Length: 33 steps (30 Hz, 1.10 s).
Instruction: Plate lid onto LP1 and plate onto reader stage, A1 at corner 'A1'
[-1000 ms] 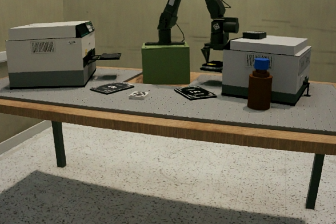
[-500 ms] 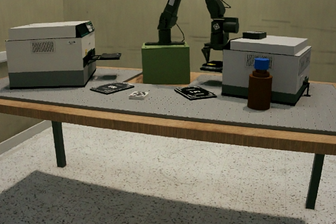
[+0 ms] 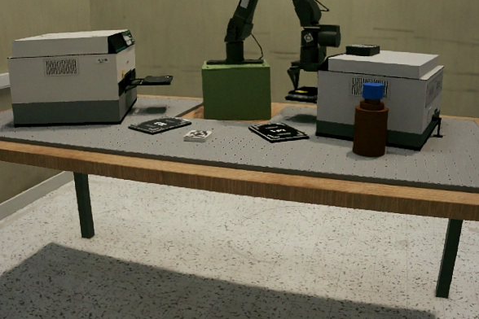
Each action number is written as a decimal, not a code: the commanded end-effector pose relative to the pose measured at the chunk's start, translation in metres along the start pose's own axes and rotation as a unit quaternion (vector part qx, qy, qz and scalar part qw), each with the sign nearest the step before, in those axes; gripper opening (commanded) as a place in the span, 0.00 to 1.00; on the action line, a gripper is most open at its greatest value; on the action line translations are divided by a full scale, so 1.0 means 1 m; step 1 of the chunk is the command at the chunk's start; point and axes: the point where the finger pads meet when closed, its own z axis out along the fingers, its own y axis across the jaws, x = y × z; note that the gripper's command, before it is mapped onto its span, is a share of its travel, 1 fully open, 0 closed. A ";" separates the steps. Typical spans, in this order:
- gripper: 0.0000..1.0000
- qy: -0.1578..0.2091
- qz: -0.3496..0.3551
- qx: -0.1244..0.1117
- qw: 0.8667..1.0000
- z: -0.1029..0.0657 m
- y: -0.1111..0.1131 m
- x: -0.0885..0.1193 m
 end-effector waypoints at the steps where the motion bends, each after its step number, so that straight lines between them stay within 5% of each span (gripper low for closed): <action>1: 0.85 -0.001 0.000 0.005 1.000 -0.002 -0.002 0.000; 33: 0.85 -0.005 0.001 0.026 1.000 -0.019 -0.016 0.000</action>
